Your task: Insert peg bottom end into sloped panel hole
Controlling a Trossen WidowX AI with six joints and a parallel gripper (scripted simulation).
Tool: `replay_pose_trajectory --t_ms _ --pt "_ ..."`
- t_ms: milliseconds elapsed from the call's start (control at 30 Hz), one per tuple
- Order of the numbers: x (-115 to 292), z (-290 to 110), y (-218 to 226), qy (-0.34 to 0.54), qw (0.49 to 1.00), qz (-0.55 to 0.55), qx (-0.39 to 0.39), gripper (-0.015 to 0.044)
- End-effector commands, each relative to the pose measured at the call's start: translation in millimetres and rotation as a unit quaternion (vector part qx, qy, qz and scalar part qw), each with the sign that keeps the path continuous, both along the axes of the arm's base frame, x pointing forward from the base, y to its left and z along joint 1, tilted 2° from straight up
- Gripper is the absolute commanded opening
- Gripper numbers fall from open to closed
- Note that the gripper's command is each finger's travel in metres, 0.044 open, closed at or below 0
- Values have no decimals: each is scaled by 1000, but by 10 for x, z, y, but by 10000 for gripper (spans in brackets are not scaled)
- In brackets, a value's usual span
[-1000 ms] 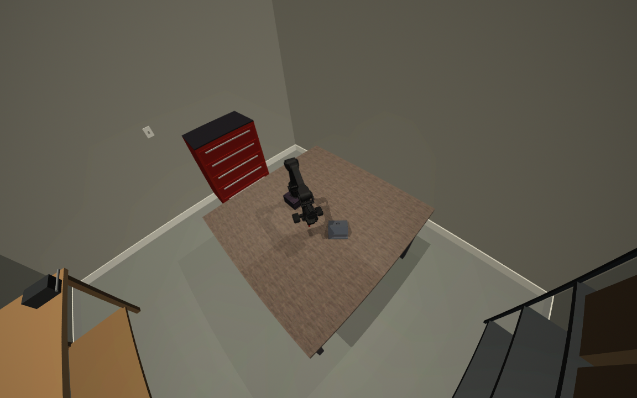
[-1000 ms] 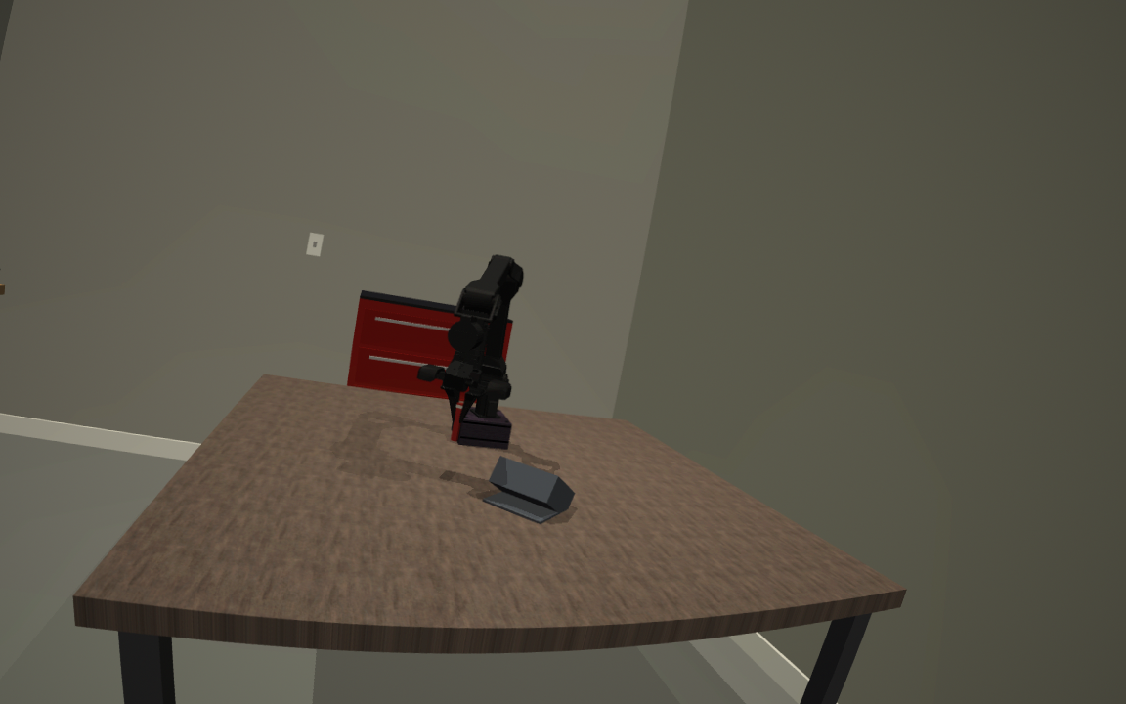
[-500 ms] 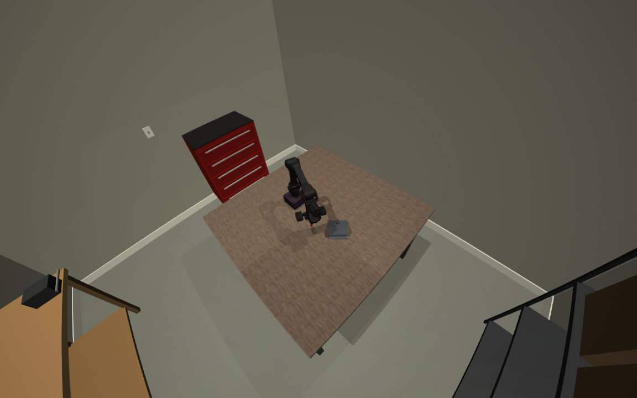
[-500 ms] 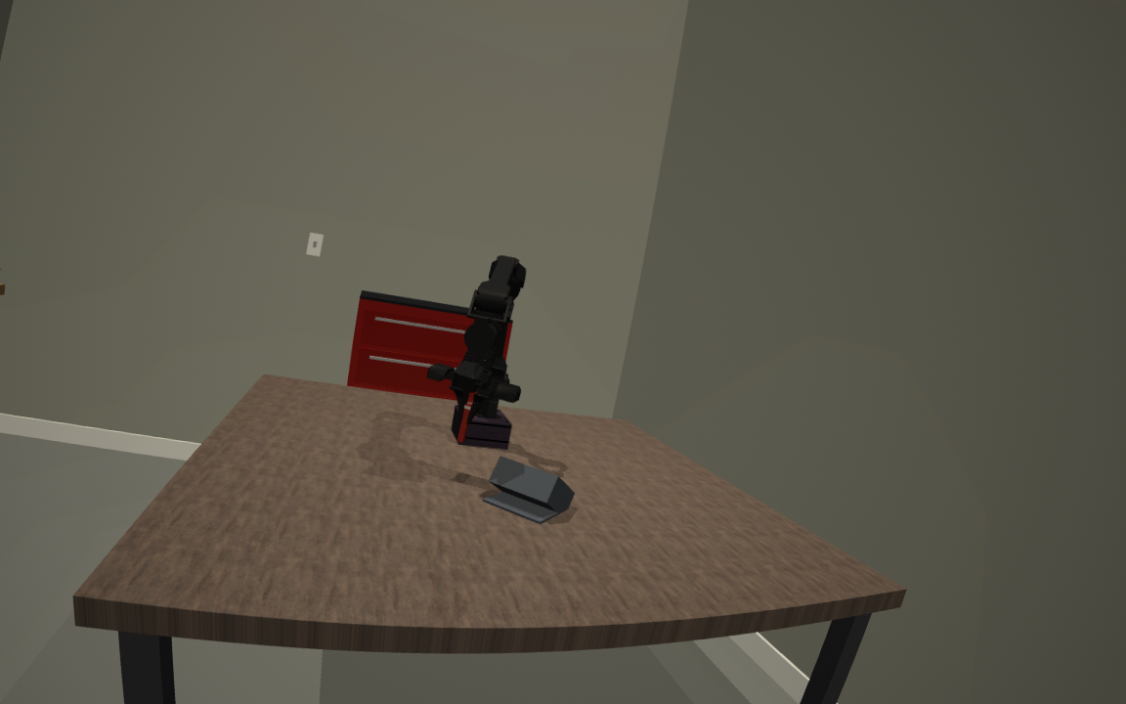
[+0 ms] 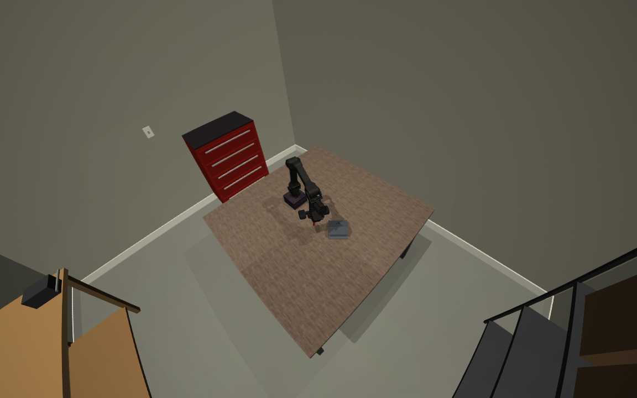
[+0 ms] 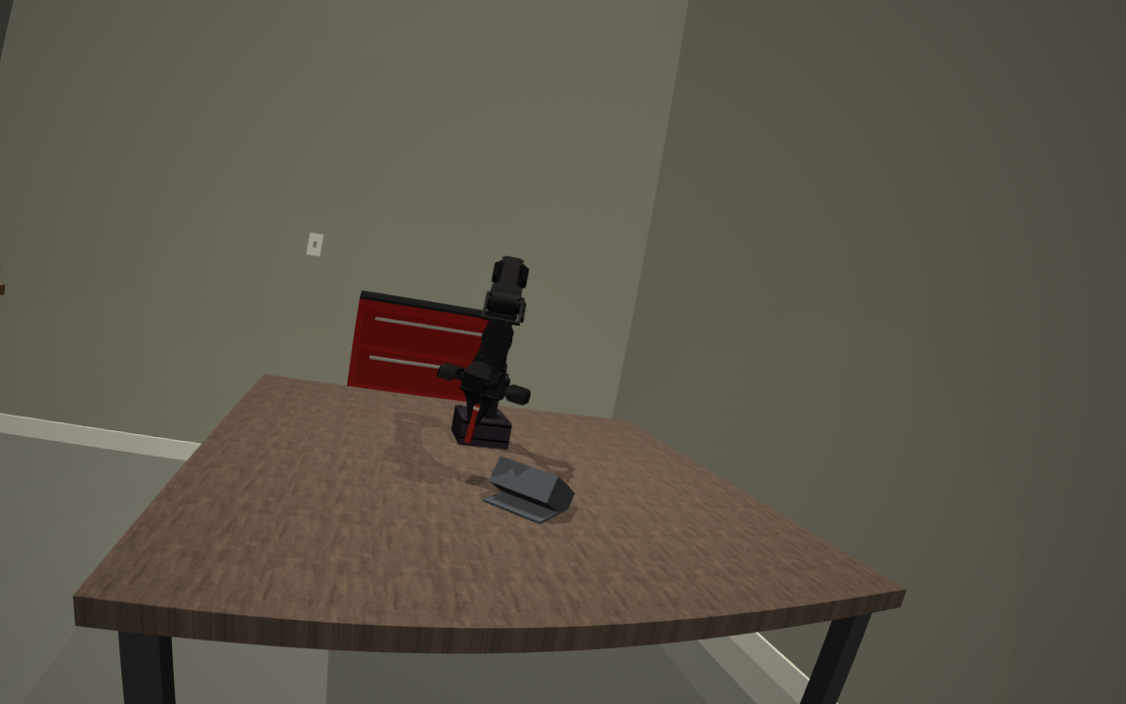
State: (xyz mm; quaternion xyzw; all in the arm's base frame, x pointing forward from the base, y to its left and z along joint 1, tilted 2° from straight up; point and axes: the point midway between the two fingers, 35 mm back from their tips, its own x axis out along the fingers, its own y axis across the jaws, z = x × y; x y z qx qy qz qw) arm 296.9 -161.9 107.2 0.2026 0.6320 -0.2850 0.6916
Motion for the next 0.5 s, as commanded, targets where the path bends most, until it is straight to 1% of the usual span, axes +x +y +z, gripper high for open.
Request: replay_pose_trajectory --t_ms 0,467 --pt "30 11 27 -2 1000 -5 -7 0" --pt "135 39 171 -9 999 -20 -27 0"
